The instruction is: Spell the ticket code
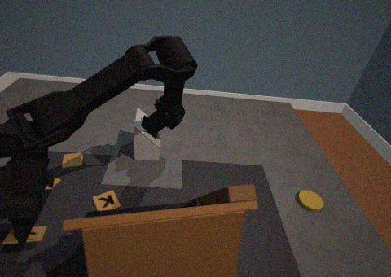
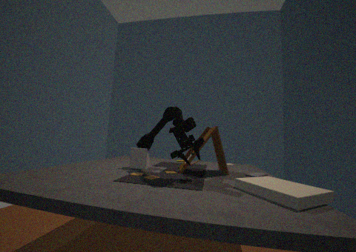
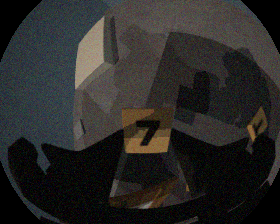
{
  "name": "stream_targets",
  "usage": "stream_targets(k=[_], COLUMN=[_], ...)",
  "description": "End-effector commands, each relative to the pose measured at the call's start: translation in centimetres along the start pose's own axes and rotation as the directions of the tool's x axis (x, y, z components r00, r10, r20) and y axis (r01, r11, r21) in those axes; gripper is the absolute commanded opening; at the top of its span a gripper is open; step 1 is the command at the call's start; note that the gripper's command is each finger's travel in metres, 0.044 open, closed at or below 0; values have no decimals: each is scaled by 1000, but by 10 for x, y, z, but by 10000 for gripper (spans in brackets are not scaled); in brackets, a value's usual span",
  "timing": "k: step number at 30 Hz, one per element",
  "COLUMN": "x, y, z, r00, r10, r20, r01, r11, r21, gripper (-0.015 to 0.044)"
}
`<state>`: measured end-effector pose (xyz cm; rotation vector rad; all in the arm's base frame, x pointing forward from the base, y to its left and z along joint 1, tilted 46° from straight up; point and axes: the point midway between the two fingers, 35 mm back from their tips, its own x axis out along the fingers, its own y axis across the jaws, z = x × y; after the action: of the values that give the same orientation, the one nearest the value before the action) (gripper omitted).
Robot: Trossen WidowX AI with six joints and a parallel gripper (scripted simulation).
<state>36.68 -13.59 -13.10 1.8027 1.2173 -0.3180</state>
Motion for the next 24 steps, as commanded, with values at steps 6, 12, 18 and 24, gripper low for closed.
stream_targets(k=[6, 12, 18, 24], x=[-7, -14, -21, -28], y=[12, 22, 30, 39], z=[-1, -1, -2, -4], r00=[996, 987, 976, 962], r10=[94, 158, 218, 275], r20=[4, 6, 5, -1], r01=[-90, -139, -171, -184], r11=[962, 888, 779, 639], r21=[-259, -438, -603, -747], gripper=[0, 0, 0, 0])
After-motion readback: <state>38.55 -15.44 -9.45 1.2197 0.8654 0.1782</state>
